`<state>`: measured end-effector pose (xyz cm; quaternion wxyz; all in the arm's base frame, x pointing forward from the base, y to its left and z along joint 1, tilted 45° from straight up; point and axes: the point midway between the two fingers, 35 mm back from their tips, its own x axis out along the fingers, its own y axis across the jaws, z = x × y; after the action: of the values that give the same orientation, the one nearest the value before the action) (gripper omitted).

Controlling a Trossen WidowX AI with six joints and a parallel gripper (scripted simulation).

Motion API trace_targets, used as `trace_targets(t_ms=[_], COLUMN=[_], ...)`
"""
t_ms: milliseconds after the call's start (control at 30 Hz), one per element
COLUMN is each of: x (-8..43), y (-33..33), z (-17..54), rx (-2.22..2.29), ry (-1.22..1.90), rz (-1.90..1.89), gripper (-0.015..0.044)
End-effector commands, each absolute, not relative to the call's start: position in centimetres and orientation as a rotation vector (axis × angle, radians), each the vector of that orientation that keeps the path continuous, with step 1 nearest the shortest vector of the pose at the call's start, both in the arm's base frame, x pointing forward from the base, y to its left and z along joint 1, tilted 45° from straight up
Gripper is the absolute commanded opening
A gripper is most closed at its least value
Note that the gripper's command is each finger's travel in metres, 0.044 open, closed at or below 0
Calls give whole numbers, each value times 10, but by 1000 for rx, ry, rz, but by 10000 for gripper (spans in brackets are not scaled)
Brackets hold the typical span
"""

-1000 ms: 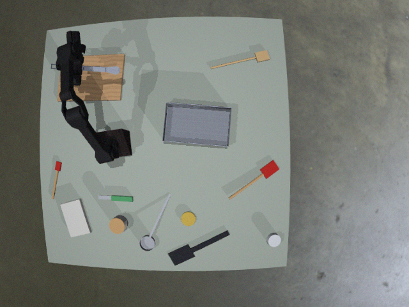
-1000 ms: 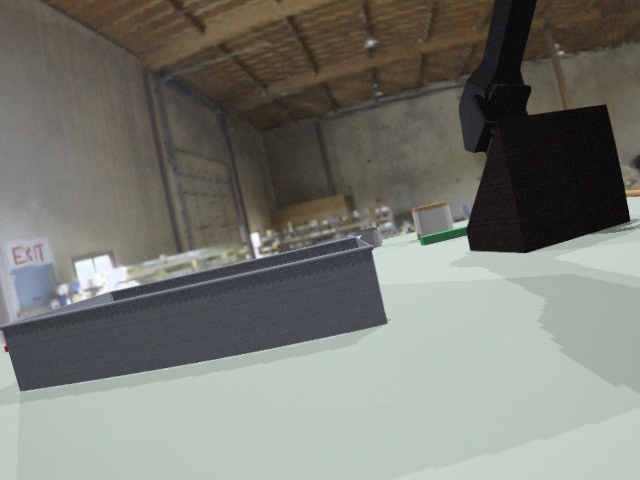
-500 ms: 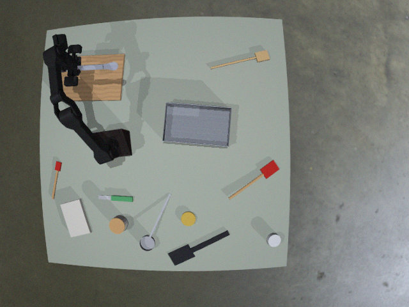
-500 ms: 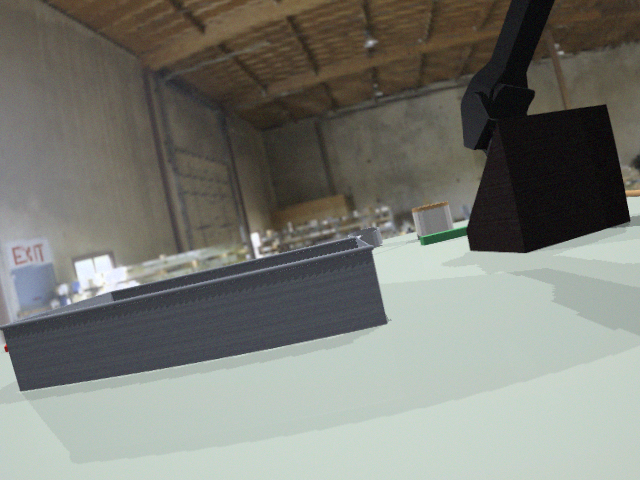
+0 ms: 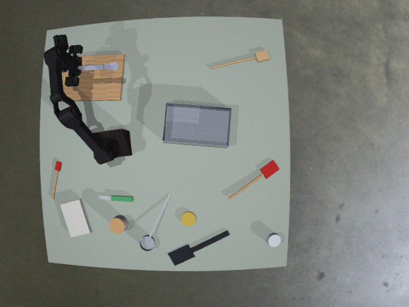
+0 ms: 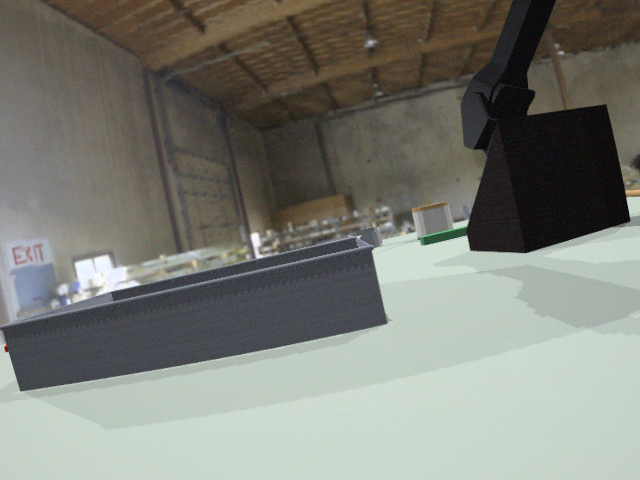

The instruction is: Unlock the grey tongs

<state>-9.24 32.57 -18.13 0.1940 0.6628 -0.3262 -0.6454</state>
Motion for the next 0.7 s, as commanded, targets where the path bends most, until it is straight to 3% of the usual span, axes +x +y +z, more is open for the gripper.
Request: trace_targets(t_ms=[0,667], x=[-93,-95], y=[323,302], z=[-187,-212], rx=[1868,1867], ry=[-914,-914], rz=[-1810,-1810], gripper=[-150,-150])
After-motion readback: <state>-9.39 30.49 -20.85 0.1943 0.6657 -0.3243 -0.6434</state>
